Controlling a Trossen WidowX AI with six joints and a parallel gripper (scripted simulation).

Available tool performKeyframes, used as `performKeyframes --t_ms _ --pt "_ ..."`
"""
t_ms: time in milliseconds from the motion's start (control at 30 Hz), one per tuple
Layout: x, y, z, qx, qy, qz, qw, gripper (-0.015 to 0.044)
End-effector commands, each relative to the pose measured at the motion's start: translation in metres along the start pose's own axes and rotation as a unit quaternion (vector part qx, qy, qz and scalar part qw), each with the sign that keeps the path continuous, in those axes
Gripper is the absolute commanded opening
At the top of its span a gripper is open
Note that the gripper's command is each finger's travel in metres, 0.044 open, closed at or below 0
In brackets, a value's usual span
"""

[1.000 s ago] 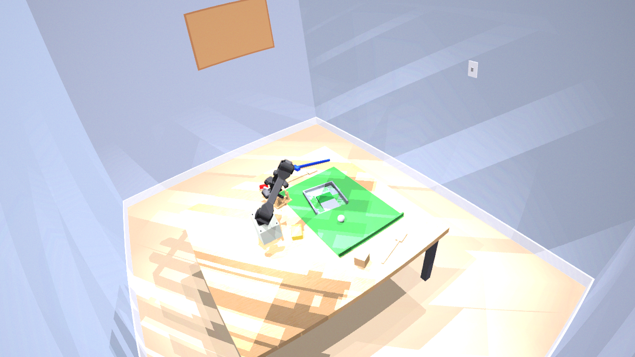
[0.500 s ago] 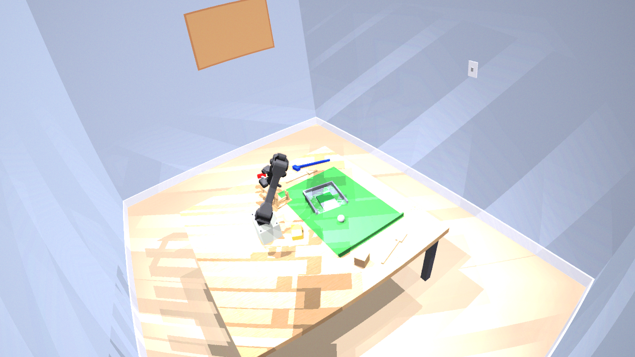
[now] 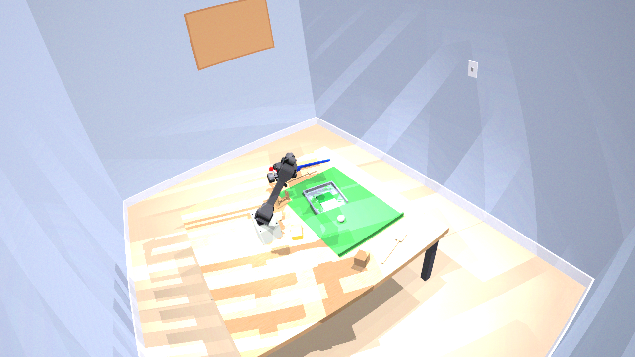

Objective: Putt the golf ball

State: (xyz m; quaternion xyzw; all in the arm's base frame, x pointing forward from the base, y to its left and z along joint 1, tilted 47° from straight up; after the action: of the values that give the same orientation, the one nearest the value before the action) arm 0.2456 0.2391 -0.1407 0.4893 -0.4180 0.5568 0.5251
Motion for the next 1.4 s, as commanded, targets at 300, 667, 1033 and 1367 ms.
performKeyframes --t_ms 300,667,1033,1367 --pt "0.089 -0.073 0.056 -0.294 -0.077 0.012 0.953 0.0" --pt "0.159 -0.106 0.127 -0.518 -0.128 -0.001 0.846 0.0" --pt "0.226 -0.113 0.208 -0.705 -0.175 -0.017 0.687 0.0" --pt "0.276 -0.099 0.264 -0.795 -0.219 -0.022 0.565 0.0"
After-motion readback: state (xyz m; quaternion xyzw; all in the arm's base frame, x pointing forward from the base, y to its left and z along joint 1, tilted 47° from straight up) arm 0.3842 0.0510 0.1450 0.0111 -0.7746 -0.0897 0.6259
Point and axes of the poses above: the point midway between the two fingers, 35 mm back from their tips, its own x axis back along the fingers, its own y axis across the jaws, z = x × y, the point moved 5 cm from there along x, back along the fingers, and after that the axes turned 10 degrees about x, right-handed, at the moved point
